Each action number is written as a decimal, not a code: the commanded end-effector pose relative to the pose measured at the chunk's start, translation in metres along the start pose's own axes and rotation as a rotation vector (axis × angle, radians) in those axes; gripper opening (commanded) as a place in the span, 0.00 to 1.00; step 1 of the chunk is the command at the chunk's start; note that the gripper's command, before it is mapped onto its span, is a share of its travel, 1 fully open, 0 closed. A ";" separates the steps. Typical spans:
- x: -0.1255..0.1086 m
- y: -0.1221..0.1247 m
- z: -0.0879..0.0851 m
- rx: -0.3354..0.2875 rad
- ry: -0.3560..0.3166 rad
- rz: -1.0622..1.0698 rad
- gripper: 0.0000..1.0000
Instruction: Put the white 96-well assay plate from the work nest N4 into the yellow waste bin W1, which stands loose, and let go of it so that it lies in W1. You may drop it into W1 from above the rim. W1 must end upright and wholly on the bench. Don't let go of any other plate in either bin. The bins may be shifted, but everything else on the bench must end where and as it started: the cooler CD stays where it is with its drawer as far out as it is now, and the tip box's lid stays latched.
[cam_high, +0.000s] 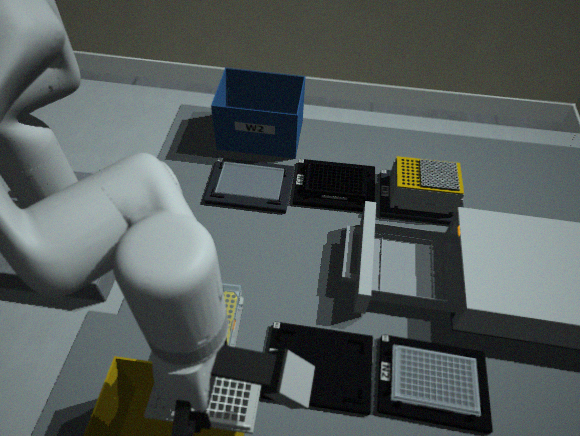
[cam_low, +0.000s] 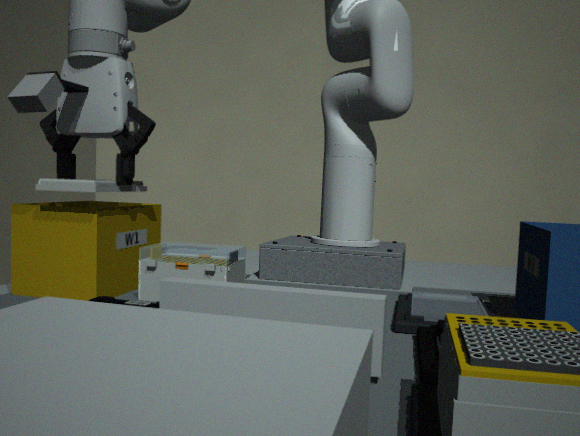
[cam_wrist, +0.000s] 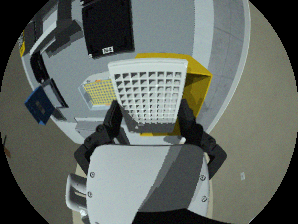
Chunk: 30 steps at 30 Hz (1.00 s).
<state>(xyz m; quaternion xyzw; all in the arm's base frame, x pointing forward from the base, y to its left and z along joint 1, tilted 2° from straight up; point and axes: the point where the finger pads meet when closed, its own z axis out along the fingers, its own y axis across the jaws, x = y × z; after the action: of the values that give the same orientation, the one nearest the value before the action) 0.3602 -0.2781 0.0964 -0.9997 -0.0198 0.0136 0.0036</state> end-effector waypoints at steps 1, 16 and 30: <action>-0.006 0.006 -0.002 -0.003 0.004 0.000 0.00; -0.034 0.027 -0.002 -0.003 0.003 0.000 0.00; -0.046 0.036 -0.002 -0.003 0.003 0.000 0.00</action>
<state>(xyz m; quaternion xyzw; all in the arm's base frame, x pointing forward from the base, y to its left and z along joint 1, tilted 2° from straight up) 0.3147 -0.3146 0.0974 -0.9997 -0.0197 0.0136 0.0036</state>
